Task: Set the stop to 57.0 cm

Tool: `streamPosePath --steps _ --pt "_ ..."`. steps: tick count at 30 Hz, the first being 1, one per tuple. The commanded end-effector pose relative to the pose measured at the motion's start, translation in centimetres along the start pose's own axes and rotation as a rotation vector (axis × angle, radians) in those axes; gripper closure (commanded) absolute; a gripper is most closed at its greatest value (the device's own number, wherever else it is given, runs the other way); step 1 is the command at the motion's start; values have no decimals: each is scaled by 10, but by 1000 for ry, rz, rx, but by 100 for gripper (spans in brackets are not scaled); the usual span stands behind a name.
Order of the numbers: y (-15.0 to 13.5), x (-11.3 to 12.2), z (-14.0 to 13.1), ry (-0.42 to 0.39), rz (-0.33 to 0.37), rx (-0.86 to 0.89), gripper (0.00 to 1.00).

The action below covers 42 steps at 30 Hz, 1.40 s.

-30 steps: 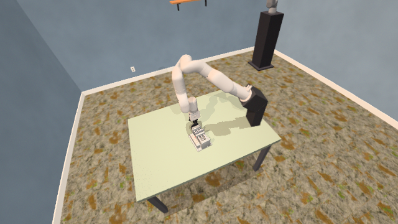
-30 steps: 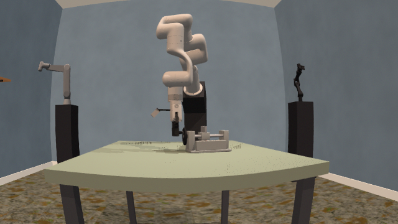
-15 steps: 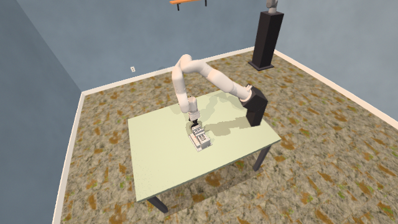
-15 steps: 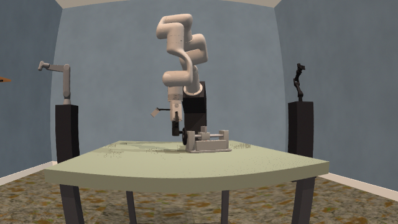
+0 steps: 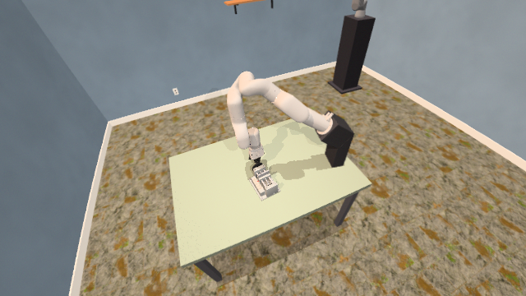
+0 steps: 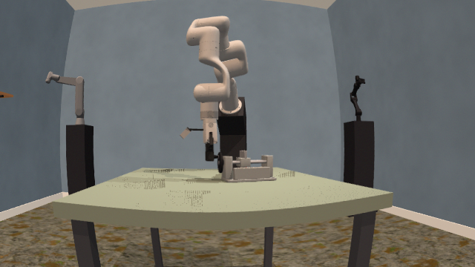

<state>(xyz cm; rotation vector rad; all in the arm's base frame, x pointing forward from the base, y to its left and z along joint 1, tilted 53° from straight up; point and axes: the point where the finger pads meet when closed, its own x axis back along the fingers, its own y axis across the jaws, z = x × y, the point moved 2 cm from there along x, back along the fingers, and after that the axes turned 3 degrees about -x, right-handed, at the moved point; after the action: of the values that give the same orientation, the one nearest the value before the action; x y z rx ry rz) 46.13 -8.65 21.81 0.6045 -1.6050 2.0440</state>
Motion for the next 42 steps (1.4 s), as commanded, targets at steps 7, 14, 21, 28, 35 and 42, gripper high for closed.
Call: streamPosePath --steps 7,14,21,28,35,42 --pt "-9 4 0 1 4 0 94" --pt "-15 6 -1 1 4 0 94" --pt "-32 3 -1 1 4 0 94" --pt "-42 -4 -2 0 4 0 94" --pt "-45 -8 -2 0 4 0 94" --pt "-47 -14 -2 0 4 0 94"
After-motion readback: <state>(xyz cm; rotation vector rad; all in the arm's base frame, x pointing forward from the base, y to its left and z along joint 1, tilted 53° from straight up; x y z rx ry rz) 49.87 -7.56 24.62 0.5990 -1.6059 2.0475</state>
